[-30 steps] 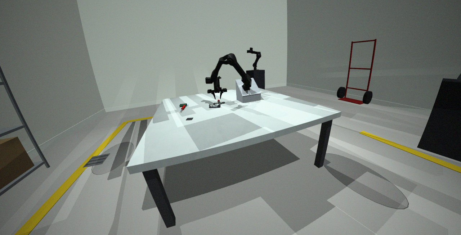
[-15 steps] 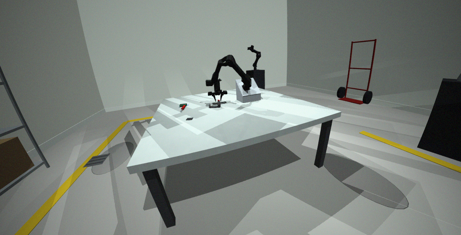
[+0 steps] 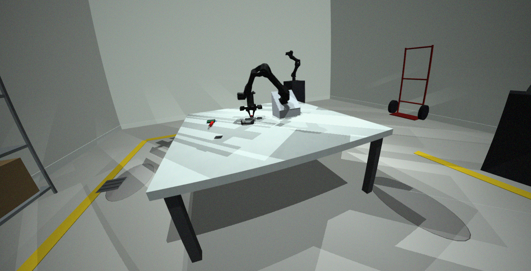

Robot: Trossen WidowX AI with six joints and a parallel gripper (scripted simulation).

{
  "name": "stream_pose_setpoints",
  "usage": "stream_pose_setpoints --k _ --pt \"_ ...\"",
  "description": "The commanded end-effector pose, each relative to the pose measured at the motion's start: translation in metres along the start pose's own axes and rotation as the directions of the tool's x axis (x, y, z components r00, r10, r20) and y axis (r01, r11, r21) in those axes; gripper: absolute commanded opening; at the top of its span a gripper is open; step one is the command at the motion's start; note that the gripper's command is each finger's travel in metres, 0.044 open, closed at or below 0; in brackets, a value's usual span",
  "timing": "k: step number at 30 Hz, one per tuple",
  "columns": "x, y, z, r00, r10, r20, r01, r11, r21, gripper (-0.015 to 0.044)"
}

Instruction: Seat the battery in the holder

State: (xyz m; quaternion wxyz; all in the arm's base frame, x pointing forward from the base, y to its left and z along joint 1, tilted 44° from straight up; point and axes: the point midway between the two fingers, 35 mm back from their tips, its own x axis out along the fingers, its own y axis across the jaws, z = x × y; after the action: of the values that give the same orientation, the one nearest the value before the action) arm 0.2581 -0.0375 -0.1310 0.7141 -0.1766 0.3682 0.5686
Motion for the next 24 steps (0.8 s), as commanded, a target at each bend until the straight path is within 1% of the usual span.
stream_pose_setpoints --k 1,4,9,13,18,24 --pt "0.001 0.001 0.001 1.0 0.003 0.003 -0.003 1.0 0.003 0.006" --pt "-0.005 0.0 0.001 1.0 0.002 0.002 -0.002 1.0 0.003 0.006" --pt "-0.048 0.0 0.0 1.0 0.002 0.001 -0.002 1.0 0.003 0.006" --pt "-0.049 0.0 0.001 1.0 0.002 0.0 -0.002 1.0 0.01 0.006" --pt "-0.053 -0.006 0.014 1.0 0.003 -0.005 -0.002 0.983 0.182 0.006" --pt "-0.057 -0.015 0.034 1.0 0.001 -0.007 0.002 0.911 0.412 0.006"
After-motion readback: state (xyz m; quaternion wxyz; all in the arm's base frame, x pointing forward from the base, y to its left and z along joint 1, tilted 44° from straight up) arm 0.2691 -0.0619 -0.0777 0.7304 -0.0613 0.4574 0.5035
